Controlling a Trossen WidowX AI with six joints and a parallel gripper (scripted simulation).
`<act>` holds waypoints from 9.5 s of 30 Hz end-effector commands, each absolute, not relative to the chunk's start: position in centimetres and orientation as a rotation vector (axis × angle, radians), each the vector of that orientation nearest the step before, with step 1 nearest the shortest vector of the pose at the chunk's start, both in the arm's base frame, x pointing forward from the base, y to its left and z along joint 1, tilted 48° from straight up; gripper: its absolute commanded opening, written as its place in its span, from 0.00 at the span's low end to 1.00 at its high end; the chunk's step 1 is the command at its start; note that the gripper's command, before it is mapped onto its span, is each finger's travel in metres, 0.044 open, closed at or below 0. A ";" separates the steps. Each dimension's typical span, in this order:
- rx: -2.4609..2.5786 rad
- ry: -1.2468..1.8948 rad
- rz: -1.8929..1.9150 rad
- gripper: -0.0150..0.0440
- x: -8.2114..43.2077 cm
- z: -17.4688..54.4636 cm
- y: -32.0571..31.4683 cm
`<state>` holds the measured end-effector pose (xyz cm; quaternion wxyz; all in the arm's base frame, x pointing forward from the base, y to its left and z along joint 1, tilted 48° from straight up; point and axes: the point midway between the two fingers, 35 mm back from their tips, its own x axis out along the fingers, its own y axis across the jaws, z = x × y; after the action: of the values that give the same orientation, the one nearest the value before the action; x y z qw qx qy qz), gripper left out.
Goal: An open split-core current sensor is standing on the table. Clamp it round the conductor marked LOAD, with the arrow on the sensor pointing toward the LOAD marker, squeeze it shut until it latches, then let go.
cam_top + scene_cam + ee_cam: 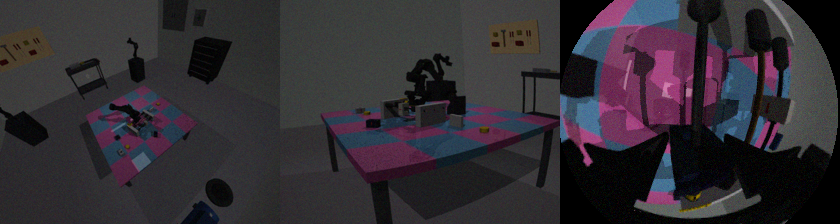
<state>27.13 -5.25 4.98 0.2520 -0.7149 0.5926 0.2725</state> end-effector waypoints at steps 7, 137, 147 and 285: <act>-1.945 1.610 0.740 0.75 27.1 5.0 -5.3; -1.923 1.644 0.752 0.25 26.8 5.1 -5.1; -1.903 1.661 0.753 0.25 27.0 5.1 -5.2; -1.517 1.573 0.845 1.00 23.1 13.5 -2.2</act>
<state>23.50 -0.78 12.60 0.3304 -0.6425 0.6149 0.3162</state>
